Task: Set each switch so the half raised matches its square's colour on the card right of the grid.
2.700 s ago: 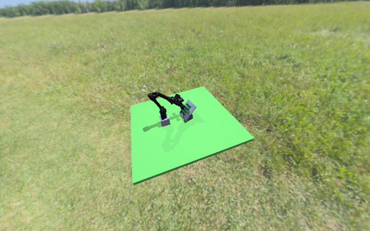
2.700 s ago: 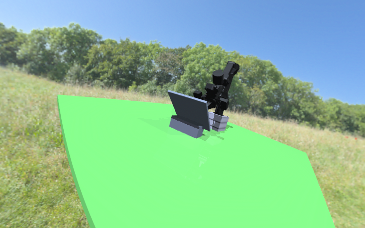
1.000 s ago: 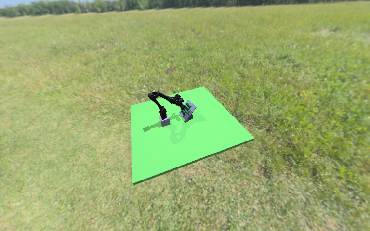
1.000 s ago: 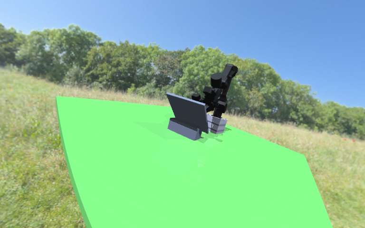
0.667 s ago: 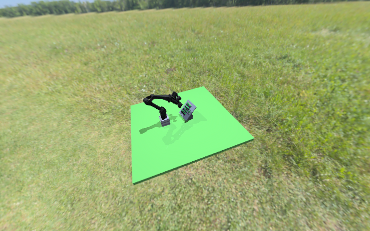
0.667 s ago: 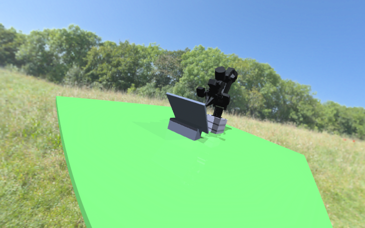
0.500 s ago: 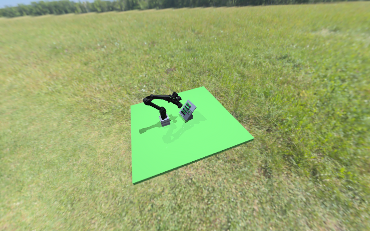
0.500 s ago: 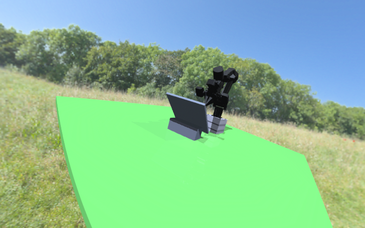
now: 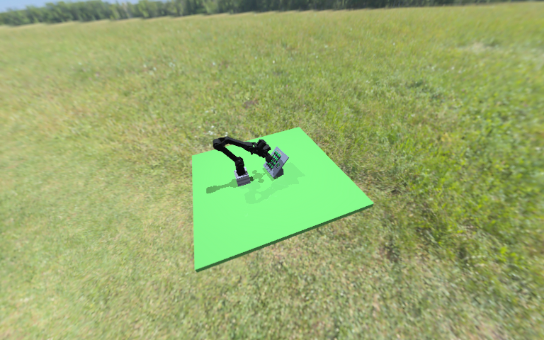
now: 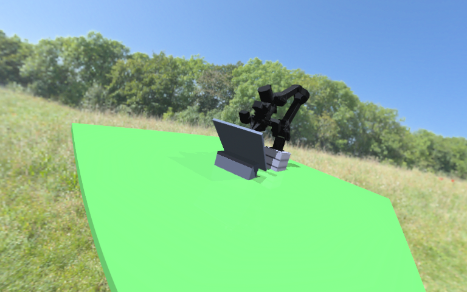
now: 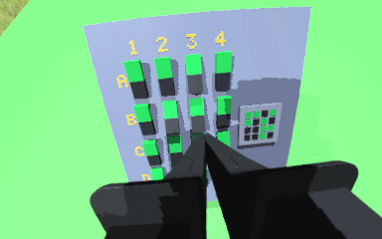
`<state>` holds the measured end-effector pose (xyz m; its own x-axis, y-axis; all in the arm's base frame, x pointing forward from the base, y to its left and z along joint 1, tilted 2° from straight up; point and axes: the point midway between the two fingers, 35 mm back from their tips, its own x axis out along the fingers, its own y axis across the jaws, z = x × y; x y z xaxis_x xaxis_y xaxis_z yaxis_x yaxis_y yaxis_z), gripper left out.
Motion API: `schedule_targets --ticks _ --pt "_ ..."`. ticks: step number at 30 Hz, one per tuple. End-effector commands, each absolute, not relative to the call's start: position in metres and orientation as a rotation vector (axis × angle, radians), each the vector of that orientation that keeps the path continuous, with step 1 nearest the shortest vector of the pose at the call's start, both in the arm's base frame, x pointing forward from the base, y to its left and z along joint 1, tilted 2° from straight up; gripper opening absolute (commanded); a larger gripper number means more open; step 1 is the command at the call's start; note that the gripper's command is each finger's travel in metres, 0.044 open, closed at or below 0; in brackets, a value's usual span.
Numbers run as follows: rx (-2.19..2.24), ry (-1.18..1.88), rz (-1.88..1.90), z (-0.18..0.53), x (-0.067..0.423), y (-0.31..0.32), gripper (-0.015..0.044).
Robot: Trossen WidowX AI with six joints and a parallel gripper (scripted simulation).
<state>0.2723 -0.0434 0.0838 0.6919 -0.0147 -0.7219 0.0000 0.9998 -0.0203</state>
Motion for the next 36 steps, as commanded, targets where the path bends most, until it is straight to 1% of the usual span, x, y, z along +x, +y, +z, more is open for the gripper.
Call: schedule_targets --ticks 1,22,36 --pt "-0.016 0.809 -0.003 0.072 0.277 -0.043 0.0000" --pt "-0.015 0.808 -0.003 0.054 0.293 -0.043 0.0000" --pt "-0.015 0.808 -0.003 0.054 0.293 -0.043 0.0000"
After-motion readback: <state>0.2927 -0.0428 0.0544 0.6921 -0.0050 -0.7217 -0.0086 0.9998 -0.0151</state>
